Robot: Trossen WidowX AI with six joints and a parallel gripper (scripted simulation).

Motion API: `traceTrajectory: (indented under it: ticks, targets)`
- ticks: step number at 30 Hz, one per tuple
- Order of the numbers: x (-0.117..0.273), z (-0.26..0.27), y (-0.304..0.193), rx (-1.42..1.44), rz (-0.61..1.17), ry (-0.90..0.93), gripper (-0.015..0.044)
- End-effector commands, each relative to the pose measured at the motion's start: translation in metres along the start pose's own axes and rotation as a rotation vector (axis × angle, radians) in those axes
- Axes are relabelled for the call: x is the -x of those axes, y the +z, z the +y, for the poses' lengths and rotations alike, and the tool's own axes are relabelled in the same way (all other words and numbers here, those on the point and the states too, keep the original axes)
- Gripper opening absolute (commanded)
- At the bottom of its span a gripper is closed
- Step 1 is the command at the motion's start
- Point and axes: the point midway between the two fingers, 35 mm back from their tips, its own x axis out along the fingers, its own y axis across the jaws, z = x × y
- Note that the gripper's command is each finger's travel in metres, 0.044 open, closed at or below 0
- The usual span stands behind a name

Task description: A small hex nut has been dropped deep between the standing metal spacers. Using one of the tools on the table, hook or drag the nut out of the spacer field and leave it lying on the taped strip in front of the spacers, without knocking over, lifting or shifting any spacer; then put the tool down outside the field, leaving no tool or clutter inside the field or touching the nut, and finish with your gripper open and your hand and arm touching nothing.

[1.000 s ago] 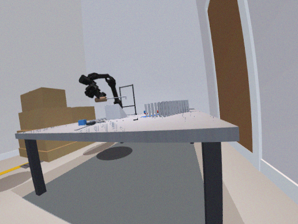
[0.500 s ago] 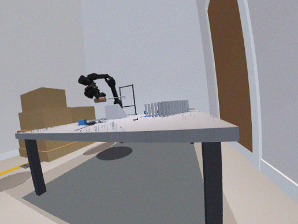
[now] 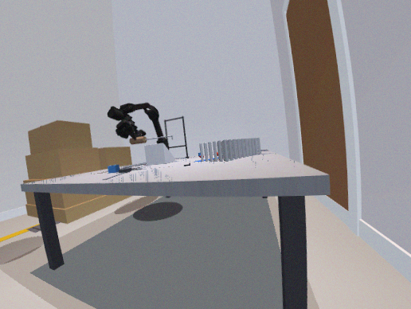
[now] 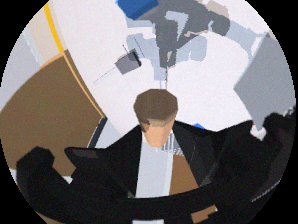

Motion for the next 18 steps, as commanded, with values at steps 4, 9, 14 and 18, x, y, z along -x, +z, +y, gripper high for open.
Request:
traceTrajectory:
  ticks: [4,9,14,18]
  targets:
    - [-0.007,-0.001,0.004,-0.005,0.009,0.001,0.0000]
    - [-0.011,-0.002,0.007,-0.005,0.009,0.001,0.0000]
    - [-0.016,-0.002,0.009,-0.005,0.009,0.001,0.0000]
    - [-0.019,-0.003,0.012,-0.005,0.009,0.001,0.0000]
